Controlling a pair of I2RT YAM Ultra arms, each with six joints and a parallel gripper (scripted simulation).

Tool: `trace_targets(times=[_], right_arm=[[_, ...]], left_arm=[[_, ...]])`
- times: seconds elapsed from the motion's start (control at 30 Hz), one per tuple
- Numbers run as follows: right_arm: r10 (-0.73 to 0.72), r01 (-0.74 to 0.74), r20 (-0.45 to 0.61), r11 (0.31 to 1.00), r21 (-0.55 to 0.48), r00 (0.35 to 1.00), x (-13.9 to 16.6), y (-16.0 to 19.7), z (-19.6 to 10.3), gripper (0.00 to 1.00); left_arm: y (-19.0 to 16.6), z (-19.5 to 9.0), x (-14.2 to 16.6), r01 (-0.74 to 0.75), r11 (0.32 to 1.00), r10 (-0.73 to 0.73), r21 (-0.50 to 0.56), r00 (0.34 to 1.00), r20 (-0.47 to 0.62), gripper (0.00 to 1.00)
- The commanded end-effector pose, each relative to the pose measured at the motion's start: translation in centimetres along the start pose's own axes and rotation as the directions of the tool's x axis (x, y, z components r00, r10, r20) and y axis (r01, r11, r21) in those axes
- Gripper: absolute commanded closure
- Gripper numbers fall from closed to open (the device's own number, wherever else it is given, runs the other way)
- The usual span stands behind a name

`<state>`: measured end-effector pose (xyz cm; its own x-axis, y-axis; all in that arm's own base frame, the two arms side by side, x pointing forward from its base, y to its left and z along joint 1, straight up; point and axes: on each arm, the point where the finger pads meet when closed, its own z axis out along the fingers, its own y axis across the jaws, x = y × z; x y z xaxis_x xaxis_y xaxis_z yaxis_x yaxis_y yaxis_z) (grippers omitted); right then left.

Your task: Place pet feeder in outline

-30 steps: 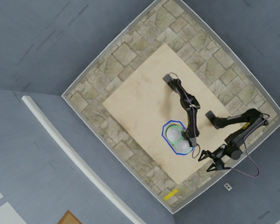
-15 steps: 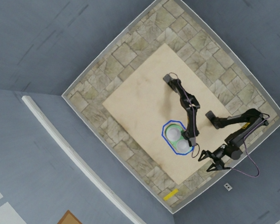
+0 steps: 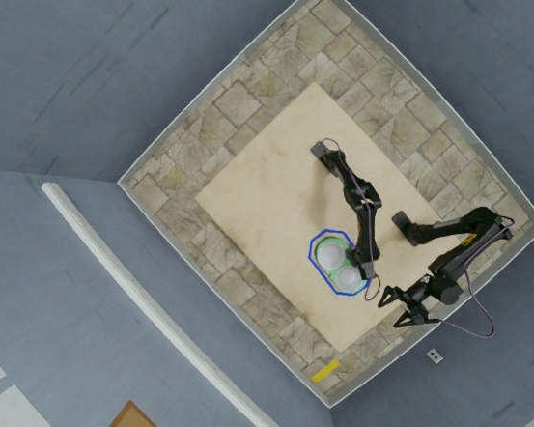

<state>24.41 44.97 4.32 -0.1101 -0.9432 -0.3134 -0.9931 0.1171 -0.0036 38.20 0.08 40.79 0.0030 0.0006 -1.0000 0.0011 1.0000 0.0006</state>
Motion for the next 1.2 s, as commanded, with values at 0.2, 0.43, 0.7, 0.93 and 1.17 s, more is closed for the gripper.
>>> trace_targets(times=[0.2,0.43,0.7,0.93,1.17], right_arm=[[0.030,-0.030,0.002,0.999,0.025,1.000,-0.1,-1.0,-0.7,0.53],[0.030,-0.030,0.002,0.999,0.025,1.000,-0.1,-1.0,-0.7,0.53],[0.007,-0.008,0.041,0.999,0.042,0.999,-1.1,-1.4,-3.6,0.53],[0.008,-0.009,0.038,1.000,0.027,0.999,-0.8,-1.0,-5.0,0.53],[0.003,-0.005,0.052,1.000,0.028,0.999,-1.1,-0.9,-7.8,0.53]], left_arm=[[0.0,-1.0,-3.5,0.006,1.000,-0.006,0.000,0.996,0.087,0.00],[0.0,-1.0,-3.5,0.006,1.000,-0.006,0.000,0.996,0.087,0.00],[0.0,-1.0,-3.5,0.006,1.000,-0.006,0.000,0.996,0.087,0.00],[0.0,-1.0,-3.5,0.006,1.000,-0.006,0.000,0.996,0.087,0.00],[0.0,-1.0,-3.5,0.006,1.000,-0.006,0.000,0.996,0.087,0.00]])
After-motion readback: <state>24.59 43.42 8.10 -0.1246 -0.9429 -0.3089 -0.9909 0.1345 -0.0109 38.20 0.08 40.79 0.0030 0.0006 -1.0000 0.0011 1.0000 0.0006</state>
